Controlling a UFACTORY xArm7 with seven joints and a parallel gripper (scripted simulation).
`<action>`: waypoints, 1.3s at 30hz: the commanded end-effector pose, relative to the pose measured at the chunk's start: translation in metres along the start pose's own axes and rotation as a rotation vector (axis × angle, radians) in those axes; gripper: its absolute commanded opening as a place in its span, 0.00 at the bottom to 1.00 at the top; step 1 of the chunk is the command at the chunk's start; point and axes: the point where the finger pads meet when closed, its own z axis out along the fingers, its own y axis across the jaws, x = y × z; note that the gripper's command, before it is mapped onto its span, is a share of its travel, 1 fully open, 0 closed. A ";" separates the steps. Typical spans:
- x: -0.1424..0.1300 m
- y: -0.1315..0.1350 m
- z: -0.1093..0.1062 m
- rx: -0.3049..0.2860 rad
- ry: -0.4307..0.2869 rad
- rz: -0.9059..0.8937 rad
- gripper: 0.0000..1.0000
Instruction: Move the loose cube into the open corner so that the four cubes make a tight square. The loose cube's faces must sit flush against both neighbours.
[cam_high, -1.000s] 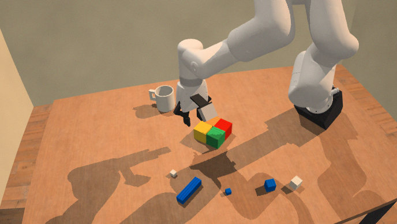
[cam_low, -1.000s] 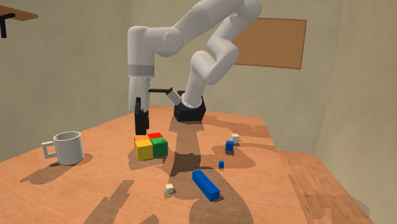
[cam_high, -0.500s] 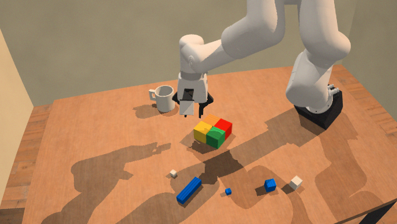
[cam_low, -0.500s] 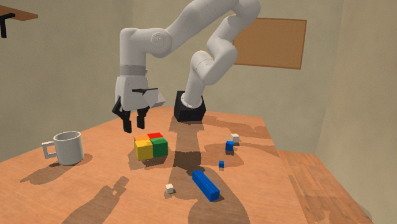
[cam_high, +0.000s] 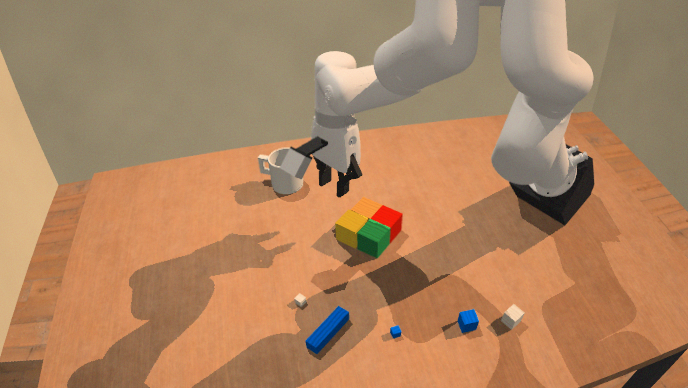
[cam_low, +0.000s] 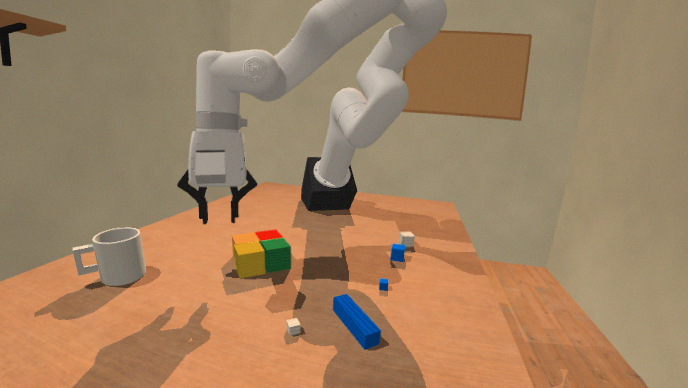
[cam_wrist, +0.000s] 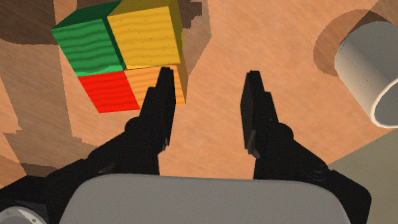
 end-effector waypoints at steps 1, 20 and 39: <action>-0.007 0.009 -0.002 -0.005 -0.014 0.279 0.50; -0.012 0.014 -0.003 -0.012 -0.006 1.011 0.50; -0.012 0.014 -0.003 -0.015 -0.058 1.419 0.50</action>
